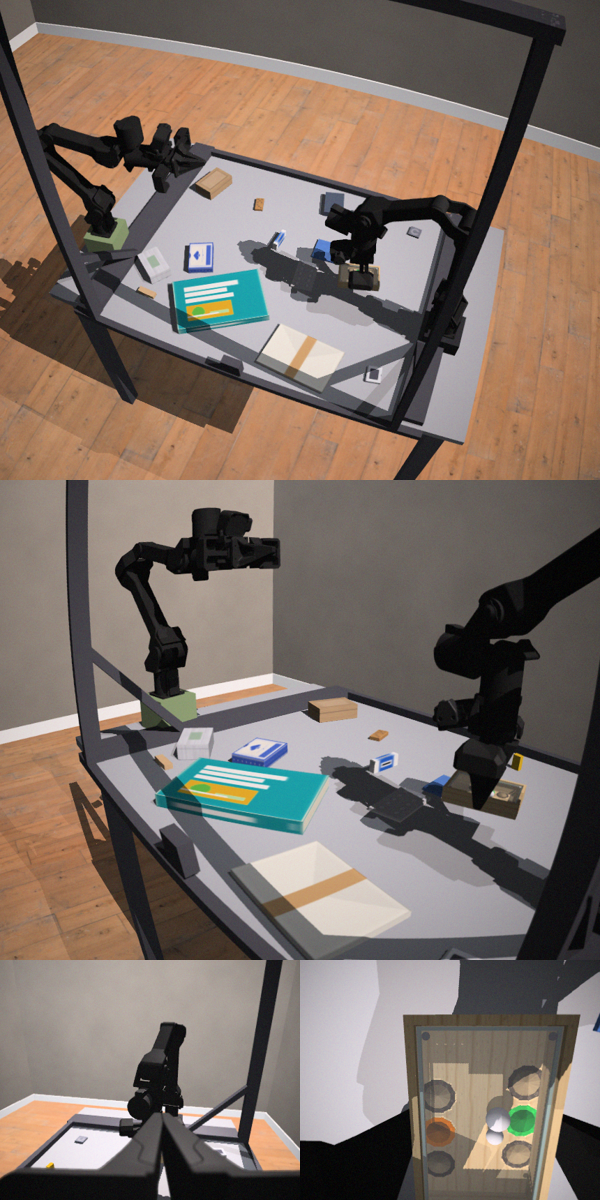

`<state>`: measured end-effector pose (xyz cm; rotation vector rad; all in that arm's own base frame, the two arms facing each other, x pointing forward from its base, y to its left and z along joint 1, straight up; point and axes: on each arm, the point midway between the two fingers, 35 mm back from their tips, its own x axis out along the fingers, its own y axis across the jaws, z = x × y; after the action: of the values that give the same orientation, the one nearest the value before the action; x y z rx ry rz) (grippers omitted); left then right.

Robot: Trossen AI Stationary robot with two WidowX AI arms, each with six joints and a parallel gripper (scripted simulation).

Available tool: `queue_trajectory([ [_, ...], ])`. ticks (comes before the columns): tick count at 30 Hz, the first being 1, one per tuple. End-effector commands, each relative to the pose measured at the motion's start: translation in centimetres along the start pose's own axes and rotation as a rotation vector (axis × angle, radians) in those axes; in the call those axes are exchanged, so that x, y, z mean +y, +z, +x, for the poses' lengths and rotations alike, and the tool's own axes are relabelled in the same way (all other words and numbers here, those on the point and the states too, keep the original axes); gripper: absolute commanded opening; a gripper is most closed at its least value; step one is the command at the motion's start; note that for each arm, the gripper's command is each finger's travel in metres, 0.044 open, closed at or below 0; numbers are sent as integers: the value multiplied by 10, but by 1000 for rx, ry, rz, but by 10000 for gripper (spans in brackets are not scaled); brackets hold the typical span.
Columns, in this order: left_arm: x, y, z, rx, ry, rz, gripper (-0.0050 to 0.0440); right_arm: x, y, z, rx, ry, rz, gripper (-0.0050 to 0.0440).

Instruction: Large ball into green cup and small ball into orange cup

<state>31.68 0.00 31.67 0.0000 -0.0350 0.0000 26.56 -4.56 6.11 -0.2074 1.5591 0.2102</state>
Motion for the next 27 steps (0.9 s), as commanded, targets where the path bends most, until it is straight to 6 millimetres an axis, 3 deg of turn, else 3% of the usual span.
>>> queue_trajectory([
  [1, 0, 6, -1, -15, 0, 0, -50, 0, 1, -6, -23, -18, 3, -50],
  [27, 0, 6, -1, -15, 0, 0, -50, 1, 0, -6, -29, -28, 2, -50],
])
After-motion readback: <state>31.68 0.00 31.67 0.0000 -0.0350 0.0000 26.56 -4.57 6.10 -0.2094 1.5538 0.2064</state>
